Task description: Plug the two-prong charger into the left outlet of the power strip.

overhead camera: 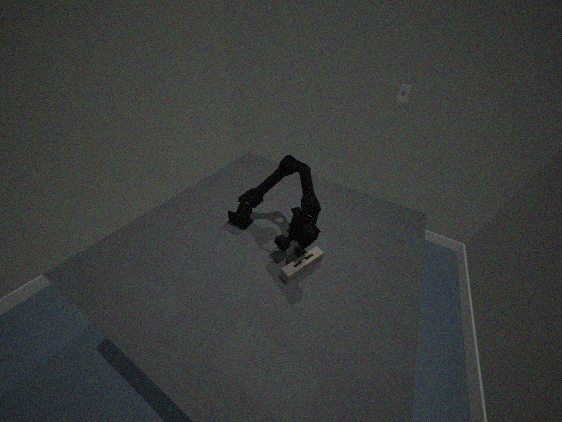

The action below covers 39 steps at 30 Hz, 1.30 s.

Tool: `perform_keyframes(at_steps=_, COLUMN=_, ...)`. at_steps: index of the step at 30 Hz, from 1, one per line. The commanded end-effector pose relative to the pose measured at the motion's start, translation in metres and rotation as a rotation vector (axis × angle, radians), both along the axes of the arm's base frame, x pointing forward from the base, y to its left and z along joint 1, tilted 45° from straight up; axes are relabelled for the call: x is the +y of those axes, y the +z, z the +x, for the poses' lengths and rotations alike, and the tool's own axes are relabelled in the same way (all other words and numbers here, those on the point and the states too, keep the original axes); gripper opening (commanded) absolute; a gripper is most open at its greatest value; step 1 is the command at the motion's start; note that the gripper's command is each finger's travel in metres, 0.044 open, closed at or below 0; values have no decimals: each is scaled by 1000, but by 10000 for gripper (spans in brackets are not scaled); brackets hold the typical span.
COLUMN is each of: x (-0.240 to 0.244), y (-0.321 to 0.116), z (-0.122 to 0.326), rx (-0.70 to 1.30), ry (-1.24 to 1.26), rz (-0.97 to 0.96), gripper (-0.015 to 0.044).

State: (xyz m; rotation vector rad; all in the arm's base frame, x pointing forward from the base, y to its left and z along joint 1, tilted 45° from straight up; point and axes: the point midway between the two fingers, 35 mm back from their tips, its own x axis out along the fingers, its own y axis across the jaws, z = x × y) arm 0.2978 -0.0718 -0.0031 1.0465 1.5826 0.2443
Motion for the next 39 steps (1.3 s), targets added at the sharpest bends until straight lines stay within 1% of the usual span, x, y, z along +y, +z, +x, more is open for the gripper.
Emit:
perform_keyframes(at_steps=1, x=1, y=1, z=-4, rx=-6, ry=1, rz=-3, gripper=440)
perform_keyframes(at_steps=9, x=-1, y=4, z=-5, rx=-8, ry=-29, rz=-26, gripper=440)
perform_keyframes(at_steps=15, x=-38, y=30, z=0, rx=-103, ry=-331, rz=-236, gripper=440)
perform_keyframes(at_steps=19, x=-60, y=50, z=1, rx=-177, ry=-525, rz=-324, gripper=440)
perform_keyframes(at_steps=39, x=-61, y=51, z=1, rx=-181, ry=-535, rz=-328, gripper=440)
